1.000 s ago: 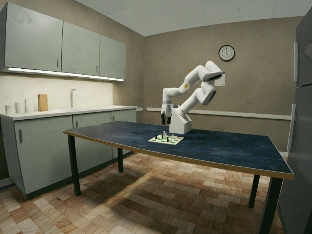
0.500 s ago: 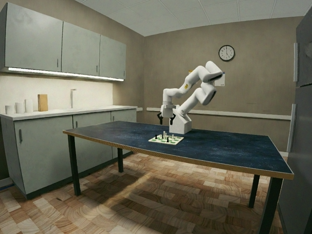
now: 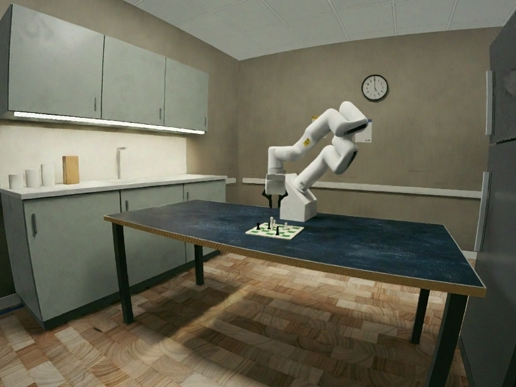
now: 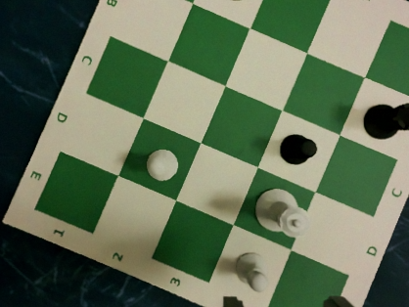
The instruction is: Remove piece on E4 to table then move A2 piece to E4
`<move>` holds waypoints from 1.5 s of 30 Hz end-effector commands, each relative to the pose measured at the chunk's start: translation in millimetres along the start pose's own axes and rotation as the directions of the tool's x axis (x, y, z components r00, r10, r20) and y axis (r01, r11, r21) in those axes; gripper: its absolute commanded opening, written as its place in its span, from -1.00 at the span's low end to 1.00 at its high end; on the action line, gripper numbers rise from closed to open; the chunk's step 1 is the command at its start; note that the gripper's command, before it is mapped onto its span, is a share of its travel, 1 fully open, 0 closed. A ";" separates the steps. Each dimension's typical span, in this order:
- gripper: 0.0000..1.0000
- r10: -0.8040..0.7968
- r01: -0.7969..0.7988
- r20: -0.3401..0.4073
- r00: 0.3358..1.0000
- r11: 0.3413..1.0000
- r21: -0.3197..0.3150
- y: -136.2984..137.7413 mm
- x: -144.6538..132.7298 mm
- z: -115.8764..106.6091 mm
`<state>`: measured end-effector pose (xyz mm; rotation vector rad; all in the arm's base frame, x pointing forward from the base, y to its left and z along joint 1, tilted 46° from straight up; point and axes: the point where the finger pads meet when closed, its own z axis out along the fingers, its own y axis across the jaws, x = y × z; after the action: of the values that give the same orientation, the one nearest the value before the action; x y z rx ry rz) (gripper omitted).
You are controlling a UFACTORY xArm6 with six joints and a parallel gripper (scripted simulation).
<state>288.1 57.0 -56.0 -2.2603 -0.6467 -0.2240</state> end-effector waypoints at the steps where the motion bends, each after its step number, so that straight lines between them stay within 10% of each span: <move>1: -0.29 0.004 -0.004 0.002 1.000 1.000 0.001 0.6 0.7 -0.7; 45: -0.29 0.004 -0.004 0.002 1.000 1.000 0.001 0.7 0.6 17.4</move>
<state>287.4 66.2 -64.8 -2.2590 -0.6434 -0.2161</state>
